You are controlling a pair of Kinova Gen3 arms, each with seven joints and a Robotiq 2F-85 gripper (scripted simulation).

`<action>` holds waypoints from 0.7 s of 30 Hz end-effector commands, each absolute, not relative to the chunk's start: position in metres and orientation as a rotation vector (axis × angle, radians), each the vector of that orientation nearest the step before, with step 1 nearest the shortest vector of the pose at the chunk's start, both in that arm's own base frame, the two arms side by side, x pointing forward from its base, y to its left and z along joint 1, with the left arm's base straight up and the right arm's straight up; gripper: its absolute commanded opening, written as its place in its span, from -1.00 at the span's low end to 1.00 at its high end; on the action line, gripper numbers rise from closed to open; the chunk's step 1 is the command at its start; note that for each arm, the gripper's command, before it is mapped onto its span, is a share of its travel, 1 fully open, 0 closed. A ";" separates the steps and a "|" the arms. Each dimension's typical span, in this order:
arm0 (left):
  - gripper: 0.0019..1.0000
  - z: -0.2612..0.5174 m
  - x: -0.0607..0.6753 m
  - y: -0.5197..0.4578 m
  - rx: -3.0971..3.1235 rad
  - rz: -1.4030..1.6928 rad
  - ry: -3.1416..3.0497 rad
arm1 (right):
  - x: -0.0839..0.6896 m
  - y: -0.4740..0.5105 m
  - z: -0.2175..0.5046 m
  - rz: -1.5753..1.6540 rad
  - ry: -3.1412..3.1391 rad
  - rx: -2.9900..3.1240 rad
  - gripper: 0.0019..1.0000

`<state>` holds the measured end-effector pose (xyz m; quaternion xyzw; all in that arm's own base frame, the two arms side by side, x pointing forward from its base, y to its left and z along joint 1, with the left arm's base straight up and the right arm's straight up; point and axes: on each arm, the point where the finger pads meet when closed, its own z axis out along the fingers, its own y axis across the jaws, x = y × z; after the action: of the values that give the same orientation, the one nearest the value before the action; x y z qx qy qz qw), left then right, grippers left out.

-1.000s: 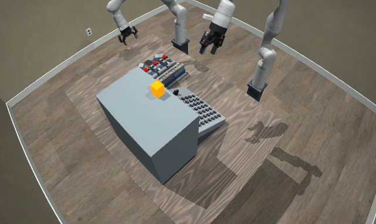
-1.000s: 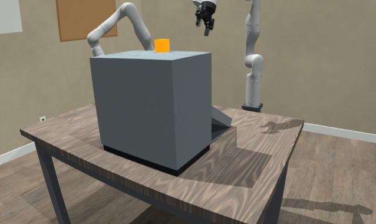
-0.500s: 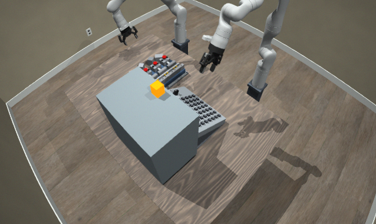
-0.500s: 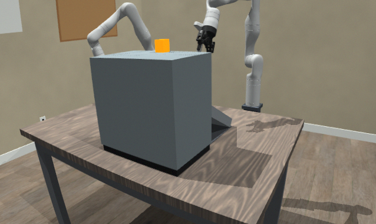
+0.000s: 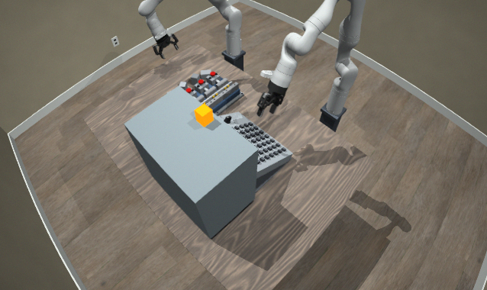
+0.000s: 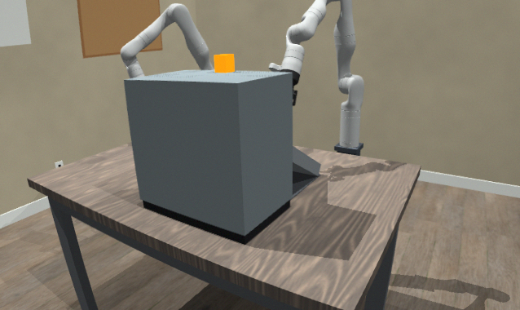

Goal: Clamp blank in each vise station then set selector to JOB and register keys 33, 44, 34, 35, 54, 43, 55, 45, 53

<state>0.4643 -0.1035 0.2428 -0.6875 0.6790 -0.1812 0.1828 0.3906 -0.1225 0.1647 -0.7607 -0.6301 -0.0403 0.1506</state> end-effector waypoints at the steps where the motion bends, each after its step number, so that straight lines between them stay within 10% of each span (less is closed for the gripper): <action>1: 1.00 0.226 0.467 -0.104 -1.933 -0.521 1.907 | 0.391 -0.123 0.165 -0.117 -1.811 -2.185 1.00; 9: 1.00 0.222 0.467 -0.104 -1.933 -0.521 1.907 | 0.391 -0.123 0.165 -0.117 -1.811 -2.185 1.00; 10: -0.80 0.222 0.467 -0.104 -1.933 -0.521 1.907 | 0.391 -0.123 0.165 -0.117 -1.811 -2.185 1.00; 21: -0.80 0.222 0.467 -0.104 -1.933 -0.521 1.907 | 0.391 -0.123 0.165 -0.117 -1.811 -2.185 1.00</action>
<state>0.4669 -0.1039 0.2216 -0.6869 0.6778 -0.1842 0.1867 0.3906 -0.1225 0.1647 -0.7607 -0.6301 -0.0403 0.1506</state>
